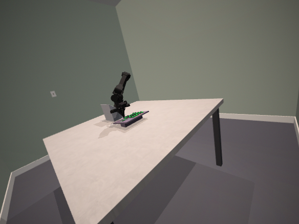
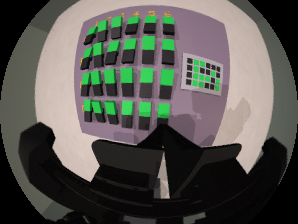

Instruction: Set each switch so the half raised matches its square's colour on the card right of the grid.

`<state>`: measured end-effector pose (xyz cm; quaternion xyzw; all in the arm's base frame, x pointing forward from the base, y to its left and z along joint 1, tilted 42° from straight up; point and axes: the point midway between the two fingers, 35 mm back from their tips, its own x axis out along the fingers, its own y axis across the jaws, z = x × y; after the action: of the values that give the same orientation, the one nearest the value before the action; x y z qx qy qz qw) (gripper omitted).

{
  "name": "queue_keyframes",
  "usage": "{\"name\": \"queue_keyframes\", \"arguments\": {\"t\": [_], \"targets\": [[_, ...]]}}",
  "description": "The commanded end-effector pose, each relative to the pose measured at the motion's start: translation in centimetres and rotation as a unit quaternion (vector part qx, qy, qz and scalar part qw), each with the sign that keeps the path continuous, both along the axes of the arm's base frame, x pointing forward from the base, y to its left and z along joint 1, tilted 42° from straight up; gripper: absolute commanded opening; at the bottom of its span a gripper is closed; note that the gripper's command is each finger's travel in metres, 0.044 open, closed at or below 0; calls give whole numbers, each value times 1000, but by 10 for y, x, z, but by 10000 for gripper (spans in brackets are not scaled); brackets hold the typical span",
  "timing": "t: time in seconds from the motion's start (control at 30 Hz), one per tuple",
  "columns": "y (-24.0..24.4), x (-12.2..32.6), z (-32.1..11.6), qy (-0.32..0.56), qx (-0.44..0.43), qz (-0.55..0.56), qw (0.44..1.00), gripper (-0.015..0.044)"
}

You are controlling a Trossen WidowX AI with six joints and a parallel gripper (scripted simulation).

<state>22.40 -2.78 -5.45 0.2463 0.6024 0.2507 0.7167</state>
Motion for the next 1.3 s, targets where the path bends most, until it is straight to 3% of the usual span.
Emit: {"name": "queue_keyframes", "arguments": {"t": [0.0, 1.27], "targets": [[1, 0, 0, 0, 2, -2, 1000, 0], [4, 1, -4, 0, 2, -2, 1000, 0]]}}
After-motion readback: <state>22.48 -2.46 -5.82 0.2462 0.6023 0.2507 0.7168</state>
